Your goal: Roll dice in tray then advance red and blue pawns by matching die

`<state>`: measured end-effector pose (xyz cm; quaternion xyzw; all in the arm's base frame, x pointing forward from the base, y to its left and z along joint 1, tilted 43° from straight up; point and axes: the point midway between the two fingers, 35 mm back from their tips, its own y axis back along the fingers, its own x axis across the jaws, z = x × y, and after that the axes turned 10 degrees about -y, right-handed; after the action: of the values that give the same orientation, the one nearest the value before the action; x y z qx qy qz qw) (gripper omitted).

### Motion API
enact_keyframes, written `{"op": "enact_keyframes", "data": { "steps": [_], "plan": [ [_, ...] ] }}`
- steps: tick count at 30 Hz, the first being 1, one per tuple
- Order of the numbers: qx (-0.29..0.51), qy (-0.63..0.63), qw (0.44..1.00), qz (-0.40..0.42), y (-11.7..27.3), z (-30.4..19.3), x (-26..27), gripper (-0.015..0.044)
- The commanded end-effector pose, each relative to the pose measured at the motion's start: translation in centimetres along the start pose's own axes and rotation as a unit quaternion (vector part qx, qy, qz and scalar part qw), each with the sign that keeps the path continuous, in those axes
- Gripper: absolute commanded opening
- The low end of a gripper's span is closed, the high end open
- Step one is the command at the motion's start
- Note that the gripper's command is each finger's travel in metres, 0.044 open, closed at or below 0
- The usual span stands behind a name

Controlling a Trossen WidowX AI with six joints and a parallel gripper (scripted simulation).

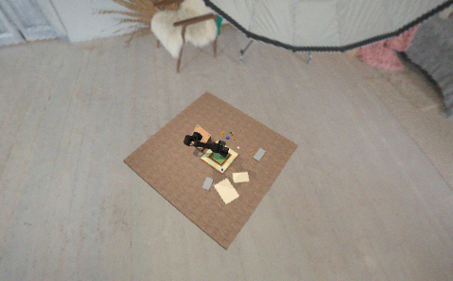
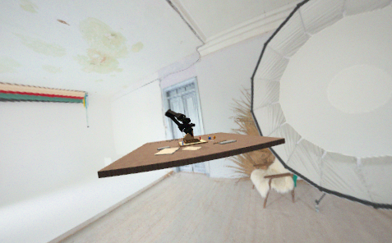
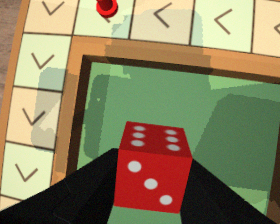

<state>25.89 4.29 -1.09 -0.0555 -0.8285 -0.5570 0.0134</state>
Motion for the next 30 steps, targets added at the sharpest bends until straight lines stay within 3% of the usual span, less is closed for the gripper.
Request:
{"op": "enact_keyframes", "data": {
  "steps": [1,12,15,20,30],
  "plan": [
    [-0.065,0.005,0.998,0.009,-0.1,0.1,0.1,0.0],
    [-0.237,0.02,0.971,-0.008,-0.2,0.0,0.1,0.0],
    [-0.239,0.02,0.971,-0.009,0.0,-0.1,0.1,0.0],
    [-0.239,0.02,0.971,-0.01,3.7,-1.1,-1.0,0.0],
    [-0.239,0.02,0.971,-0.01,3.8,-1.2,-0.9,0.0]
  ]
}}
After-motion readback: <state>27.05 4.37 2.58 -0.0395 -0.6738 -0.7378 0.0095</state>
